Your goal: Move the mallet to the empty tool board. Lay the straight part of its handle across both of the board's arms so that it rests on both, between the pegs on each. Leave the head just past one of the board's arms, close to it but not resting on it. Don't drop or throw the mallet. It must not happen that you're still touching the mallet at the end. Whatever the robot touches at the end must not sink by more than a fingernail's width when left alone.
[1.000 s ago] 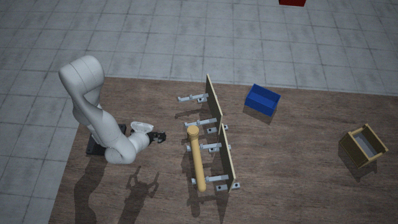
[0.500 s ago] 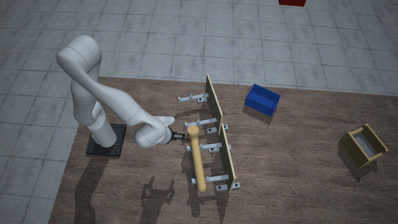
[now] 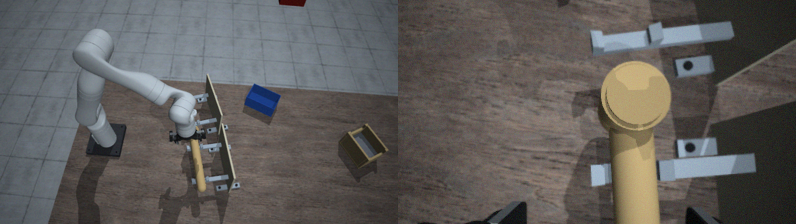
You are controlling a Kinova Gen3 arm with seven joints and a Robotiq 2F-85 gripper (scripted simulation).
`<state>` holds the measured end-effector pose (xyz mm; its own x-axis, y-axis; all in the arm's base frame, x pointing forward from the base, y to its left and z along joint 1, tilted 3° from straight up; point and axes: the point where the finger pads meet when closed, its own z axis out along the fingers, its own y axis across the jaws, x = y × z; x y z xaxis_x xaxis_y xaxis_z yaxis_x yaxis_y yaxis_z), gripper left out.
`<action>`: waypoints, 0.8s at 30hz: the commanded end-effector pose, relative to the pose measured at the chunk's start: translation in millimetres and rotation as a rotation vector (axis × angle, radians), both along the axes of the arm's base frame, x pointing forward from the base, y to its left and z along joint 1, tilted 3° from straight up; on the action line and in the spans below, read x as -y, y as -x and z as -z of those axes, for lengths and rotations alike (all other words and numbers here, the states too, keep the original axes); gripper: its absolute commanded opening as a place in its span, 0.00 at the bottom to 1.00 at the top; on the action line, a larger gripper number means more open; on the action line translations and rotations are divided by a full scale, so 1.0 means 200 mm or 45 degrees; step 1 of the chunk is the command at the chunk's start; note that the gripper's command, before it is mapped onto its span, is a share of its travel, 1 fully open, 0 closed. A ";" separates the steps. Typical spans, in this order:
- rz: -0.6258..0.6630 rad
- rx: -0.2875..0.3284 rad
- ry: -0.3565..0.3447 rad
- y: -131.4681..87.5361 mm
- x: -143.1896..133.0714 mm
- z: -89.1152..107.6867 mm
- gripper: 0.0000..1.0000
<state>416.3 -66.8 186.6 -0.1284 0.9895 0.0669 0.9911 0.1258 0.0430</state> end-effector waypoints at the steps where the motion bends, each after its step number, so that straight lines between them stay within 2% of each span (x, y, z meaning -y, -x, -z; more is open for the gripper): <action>1: -0.064 -0.036 0.077 -0.08 -0.03 0.01 1.00; 9: -0.097 -0.045 0.159 -0.16 -0.01 -0.01 1.00; 20: -0.100 -0.045 0.166 -0.16 0.00 -0.01 1.00; 24: -0.101 -0.047 0.165 -0.17 0.00 0.03 1.00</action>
<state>449.9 -65.8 186.2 -0.2060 0.9770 -0.0556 0.9785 0.2057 -0.0121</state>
